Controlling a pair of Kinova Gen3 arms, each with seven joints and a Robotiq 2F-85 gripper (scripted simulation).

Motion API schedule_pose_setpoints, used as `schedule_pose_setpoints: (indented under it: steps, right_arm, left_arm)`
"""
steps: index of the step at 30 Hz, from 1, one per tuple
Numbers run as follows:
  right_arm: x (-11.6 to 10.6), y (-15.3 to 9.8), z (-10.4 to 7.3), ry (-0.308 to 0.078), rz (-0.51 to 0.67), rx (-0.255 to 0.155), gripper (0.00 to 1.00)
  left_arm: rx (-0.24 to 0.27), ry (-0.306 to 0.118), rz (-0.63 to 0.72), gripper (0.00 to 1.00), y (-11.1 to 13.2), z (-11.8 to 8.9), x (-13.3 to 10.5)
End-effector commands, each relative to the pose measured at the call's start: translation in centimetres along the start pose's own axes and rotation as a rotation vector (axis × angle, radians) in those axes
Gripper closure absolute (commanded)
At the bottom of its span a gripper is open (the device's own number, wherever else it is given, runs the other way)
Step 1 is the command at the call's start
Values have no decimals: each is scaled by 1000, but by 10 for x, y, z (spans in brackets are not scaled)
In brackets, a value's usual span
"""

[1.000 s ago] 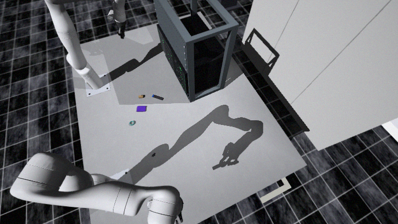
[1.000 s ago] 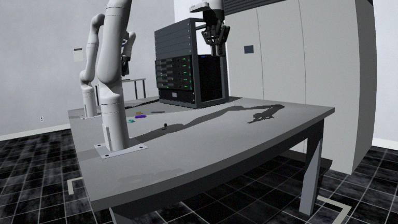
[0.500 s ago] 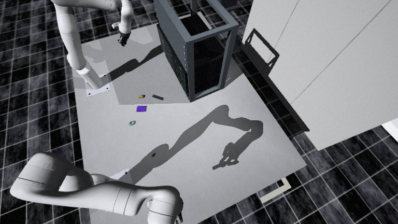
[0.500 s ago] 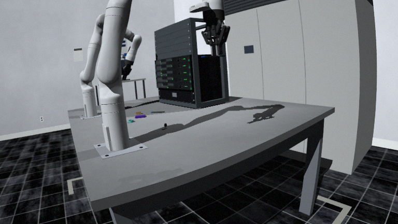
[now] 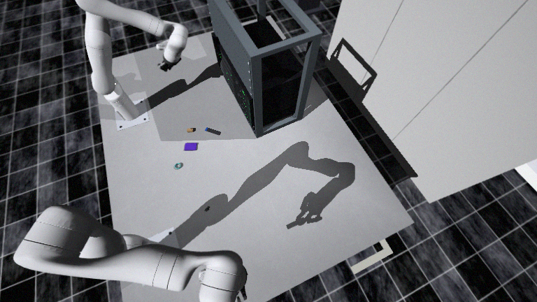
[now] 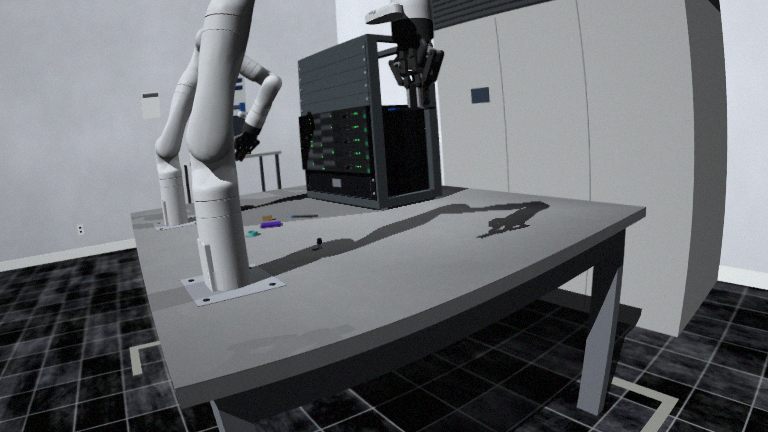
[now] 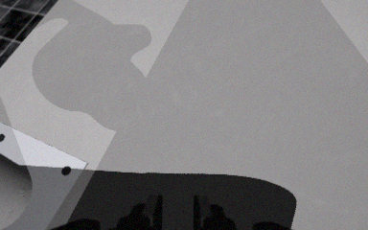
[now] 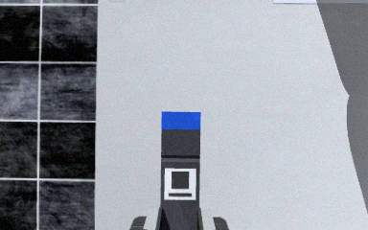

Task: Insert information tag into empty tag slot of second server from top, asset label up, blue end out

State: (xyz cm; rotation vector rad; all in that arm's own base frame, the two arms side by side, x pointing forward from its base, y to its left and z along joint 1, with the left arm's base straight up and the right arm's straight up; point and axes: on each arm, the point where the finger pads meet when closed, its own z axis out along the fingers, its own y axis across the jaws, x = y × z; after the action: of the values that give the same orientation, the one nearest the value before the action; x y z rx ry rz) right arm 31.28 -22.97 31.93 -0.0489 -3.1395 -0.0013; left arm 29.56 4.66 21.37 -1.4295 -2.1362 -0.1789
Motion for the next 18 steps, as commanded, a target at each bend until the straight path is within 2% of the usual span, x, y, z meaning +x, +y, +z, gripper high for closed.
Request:
schedule_pose_setpoints:
  steps: [1,8,10,18]
  right_arm:
    - [0,0,-1,-2,0,1,809]
    - [0,0,-1,-2,0,1,809]
    - [0,0,-1,-2,0,1,809]
    - [0,0,-1,-2,0,1,809]
  left_arm:
    - [-32,85,131,739,-10,1,-13]
    - [-90,230,347,739,-26,3,-31]
    - [-90,230,347,739,-26,3,-31]
    - [-164,411,590,739,-42,1,-49]
